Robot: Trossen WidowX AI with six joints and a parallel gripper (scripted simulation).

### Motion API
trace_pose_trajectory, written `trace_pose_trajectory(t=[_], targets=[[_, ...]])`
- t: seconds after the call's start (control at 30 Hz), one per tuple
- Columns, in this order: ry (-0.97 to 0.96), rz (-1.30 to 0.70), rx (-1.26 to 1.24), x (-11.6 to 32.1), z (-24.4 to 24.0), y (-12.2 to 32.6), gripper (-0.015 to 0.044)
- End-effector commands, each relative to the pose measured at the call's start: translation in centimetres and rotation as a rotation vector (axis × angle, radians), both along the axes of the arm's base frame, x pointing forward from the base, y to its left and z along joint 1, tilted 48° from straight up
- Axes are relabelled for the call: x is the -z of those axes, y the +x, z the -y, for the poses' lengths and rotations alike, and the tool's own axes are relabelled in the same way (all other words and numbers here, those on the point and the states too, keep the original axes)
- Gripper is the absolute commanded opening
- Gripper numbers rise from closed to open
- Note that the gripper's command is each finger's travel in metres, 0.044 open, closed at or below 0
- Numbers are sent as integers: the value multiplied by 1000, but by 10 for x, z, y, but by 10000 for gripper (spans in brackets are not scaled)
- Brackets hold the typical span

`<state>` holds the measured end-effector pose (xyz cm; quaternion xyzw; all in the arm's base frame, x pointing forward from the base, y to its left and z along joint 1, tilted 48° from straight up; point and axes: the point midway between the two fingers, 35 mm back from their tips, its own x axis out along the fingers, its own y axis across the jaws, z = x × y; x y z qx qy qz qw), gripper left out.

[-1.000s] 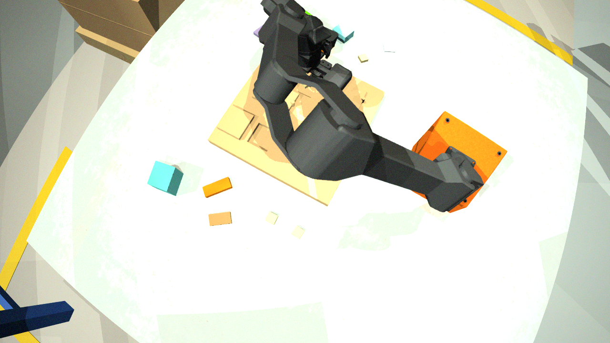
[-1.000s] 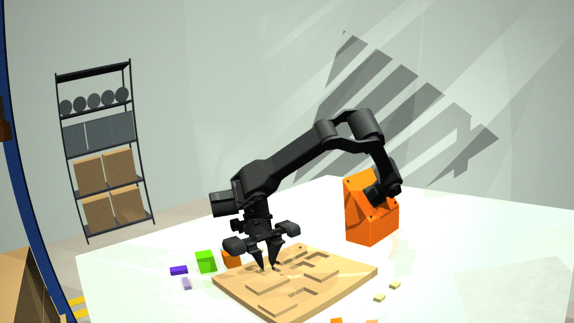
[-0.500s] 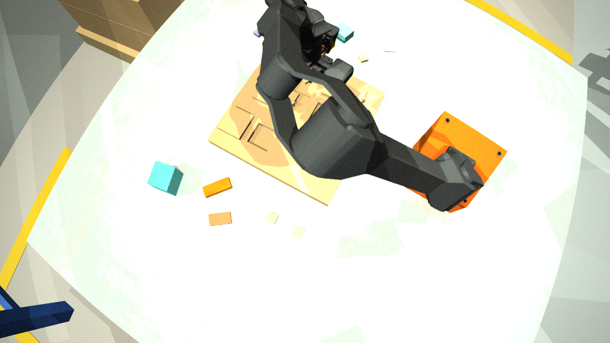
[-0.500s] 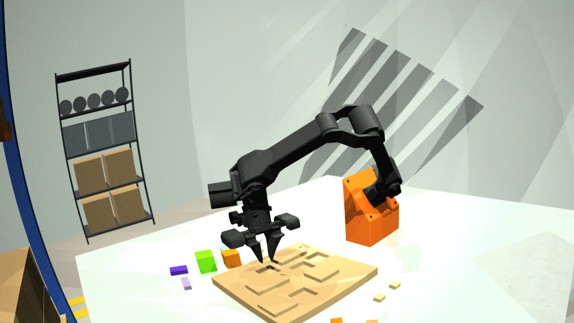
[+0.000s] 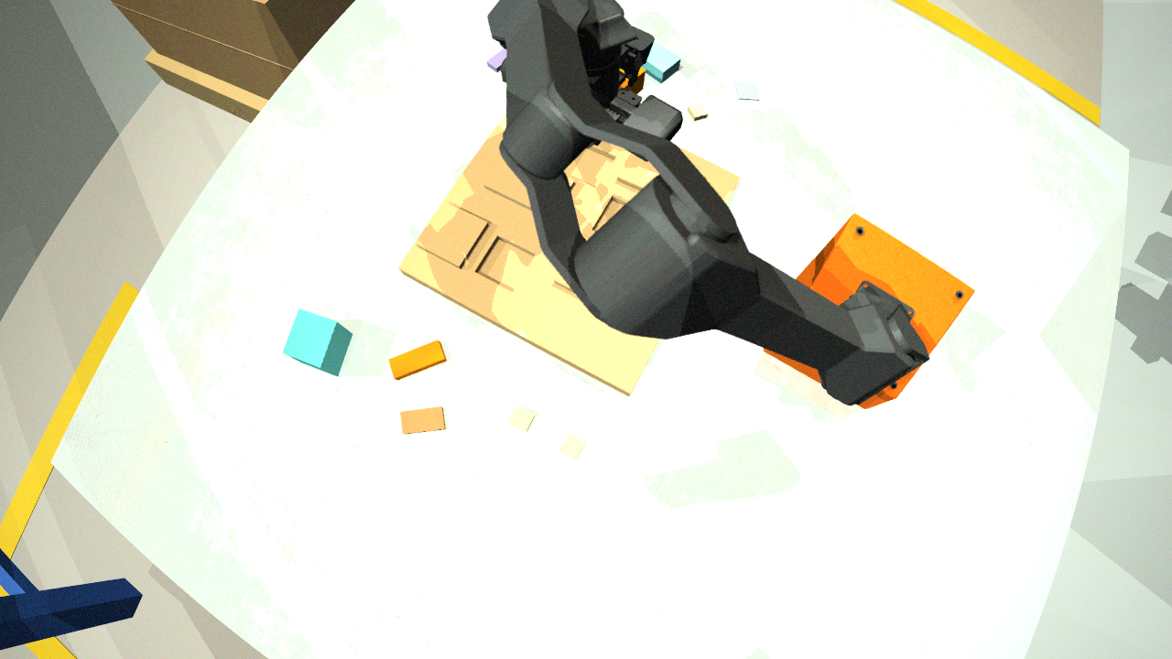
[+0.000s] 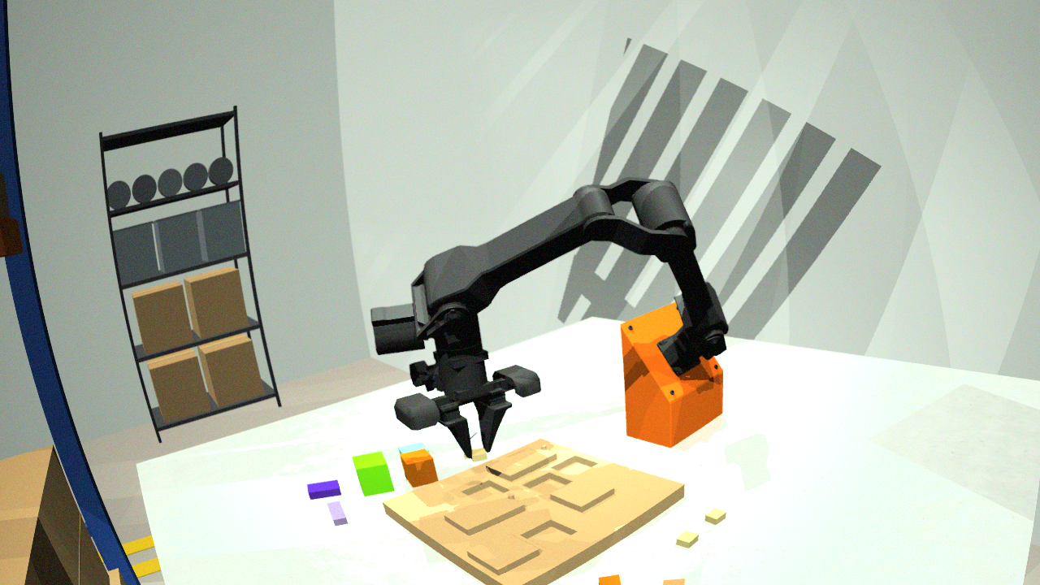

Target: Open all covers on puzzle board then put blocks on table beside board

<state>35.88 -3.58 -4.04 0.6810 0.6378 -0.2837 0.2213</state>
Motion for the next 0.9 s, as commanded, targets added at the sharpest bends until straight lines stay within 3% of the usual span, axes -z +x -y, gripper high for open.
trace_pose_trajectory(t=[0.0,0.27,0.87], targets=[[-5,5,-2,-7,9,0,80],[-6,4,-2,-15,21,-2,80],[-30,2,6,26,68,-38,80]])
